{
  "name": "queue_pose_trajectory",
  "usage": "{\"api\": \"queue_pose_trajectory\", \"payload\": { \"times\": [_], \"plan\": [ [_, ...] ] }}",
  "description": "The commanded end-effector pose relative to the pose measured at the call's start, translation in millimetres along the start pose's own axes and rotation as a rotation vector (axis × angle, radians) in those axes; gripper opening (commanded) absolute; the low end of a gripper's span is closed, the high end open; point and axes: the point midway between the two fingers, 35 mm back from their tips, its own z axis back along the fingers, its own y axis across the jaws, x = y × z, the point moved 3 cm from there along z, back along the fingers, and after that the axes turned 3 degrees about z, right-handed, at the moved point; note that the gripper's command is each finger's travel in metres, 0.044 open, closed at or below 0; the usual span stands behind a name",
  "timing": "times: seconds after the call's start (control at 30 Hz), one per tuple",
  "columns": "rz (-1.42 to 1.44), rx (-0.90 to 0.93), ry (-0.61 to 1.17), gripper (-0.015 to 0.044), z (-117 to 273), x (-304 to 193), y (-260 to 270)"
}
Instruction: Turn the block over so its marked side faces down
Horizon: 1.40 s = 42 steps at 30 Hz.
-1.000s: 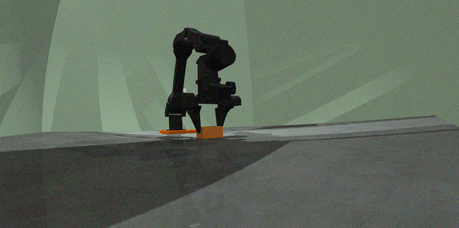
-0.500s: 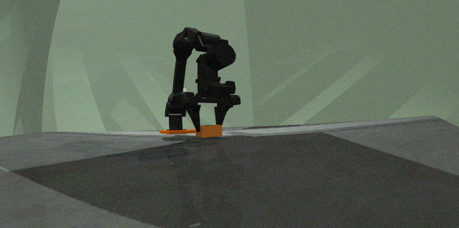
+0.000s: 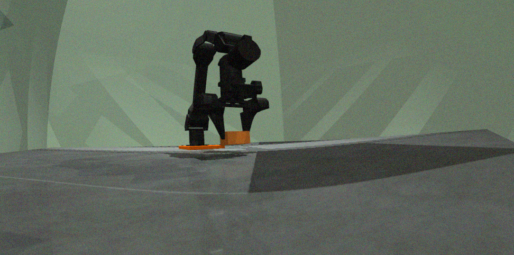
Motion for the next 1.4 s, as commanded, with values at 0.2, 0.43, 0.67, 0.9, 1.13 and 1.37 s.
{"api": "queue_pose_trajectory", "payload": {
  "times": [0.2, 0.43, 0.67, 0.9, 1.13, 1.37],
  "plan": [
    [0.003, -0.003, -0.157, 0.0, -1, -4, 0],
    [0.003, -0.008, -0.264, 0.0, -3, -8, 1],
    [0.004, -0.014, -0.372, 0.0, -4, -14, 1],
    [0.006, -0.021, -0.476, 0.0, -4, -20, 2],
    [0.006, -0.022, -0.496, 0.0, -6, -20, 1],
    [0.002, -0.026, -0.599, 0.0, -23, -14, 0]
  ]
}}
